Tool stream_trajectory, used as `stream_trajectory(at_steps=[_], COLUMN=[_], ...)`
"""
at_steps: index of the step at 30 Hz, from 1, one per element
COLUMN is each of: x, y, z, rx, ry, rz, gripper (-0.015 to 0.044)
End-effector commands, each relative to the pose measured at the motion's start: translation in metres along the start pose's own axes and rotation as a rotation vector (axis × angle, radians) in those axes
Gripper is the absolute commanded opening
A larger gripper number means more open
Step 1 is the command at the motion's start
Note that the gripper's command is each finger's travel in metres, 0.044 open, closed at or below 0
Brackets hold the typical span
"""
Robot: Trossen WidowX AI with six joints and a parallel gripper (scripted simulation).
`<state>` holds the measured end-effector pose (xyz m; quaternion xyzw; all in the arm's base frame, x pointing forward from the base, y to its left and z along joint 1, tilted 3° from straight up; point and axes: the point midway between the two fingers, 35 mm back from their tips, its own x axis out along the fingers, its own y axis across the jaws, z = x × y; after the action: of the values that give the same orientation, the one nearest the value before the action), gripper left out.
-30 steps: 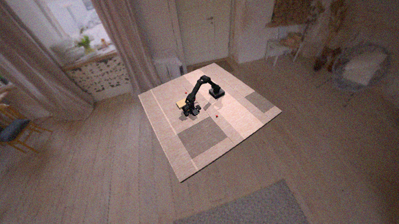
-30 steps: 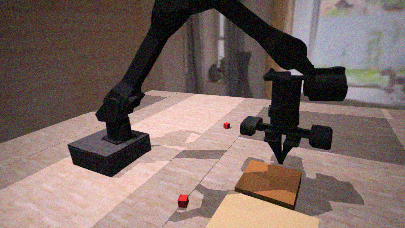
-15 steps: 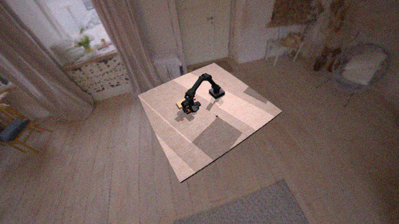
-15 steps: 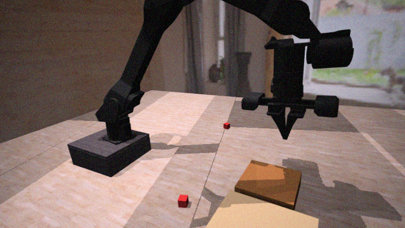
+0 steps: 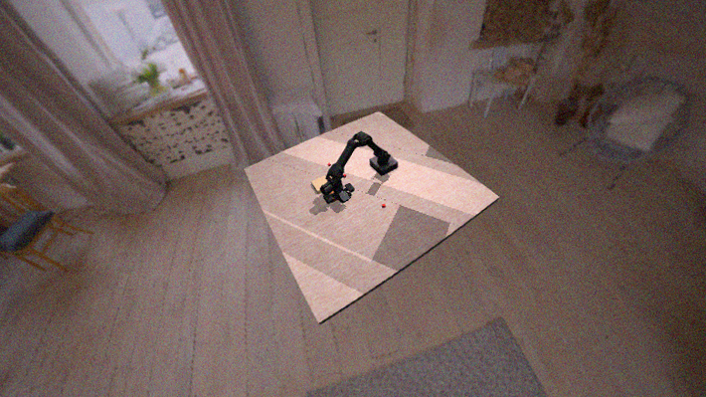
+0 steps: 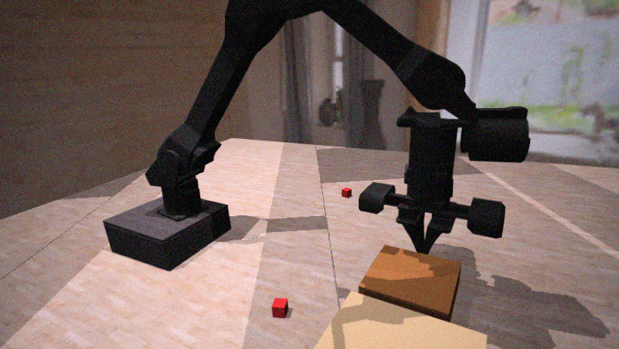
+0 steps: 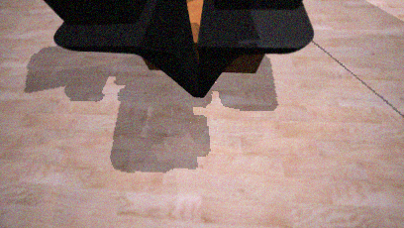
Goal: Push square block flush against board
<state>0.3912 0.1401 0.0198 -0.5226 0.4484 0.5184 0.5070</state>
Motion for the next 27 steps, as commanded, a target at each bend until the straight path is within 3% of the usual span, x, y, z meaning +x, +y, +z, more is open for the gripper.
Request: stream_trajectory(at_steps=[1, 27], x=[0.003, 0.003], y=[0.0, -0.002], z=[-0.001, -0.035], rx=[-0.004, -0.004], ry=[-0.001, 0.003], rz=[-0.006, -0.006], gripper=[0.0, 0.0])
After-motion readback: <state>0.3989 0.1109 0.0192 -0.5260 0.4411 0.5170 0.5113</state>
